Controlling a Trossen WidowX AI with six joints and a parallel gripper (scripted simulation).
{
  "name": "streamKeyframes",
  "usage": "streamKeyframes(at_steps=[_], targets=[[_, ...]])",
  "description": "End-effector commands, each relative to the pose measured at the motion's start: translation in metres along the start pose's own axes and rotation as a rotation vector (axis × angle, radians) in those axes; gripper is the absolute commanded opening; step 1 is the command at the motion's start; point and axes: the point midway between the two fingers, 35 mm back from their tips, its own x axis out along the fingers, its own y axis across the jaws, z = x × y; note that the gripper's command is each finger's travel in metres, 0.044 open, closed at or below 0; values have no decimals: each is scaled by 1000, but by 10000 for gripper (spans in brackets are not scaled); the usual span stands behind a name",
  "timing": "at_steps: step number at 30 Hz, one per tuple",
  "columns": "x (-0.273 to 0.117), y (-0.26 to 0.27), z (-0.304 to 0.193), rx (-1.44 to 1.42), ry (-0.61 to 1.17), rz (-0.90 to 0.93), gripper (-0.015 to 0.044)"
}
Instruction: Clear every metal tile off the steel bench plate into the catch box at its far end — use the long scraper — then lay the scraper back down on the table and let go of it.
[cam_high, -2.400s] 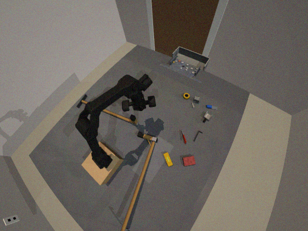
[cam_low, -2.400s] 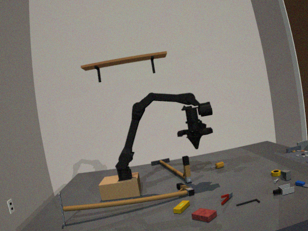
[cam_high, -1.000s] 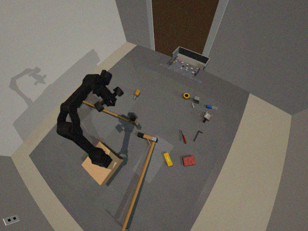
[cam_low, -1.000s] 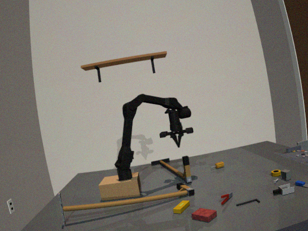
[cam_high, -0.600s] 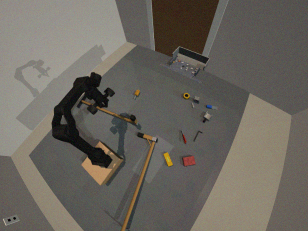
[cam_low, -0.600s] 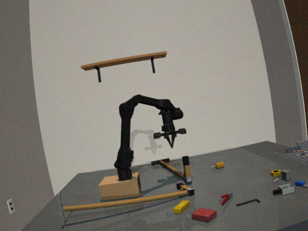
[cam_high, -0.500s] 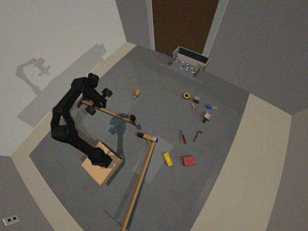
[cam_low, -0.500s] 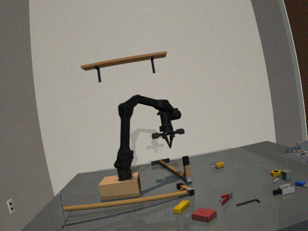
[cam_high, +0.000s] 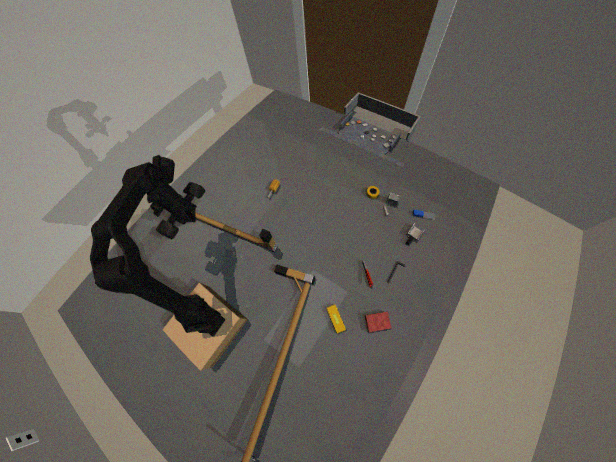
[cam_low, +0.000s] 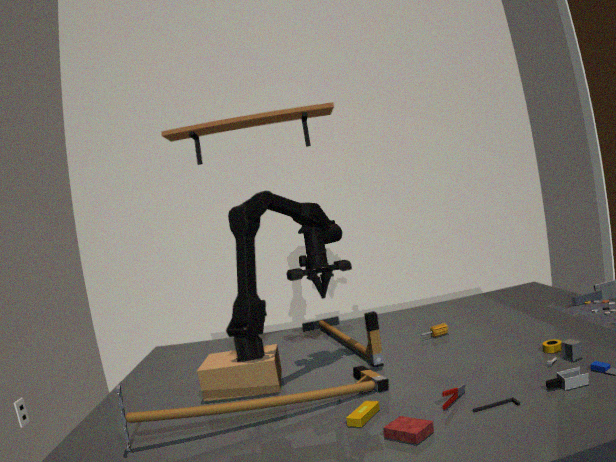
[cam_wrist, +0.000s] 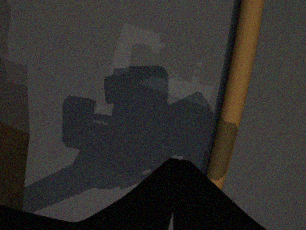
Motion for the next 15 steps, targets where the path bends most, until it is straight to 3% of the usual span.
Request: streamKeyframes(at_steps=[1, 15], targets=[[2, 2, 1, -13, -2, 1, 0], [36, -4, 5, -13, -2, 1, 0]])
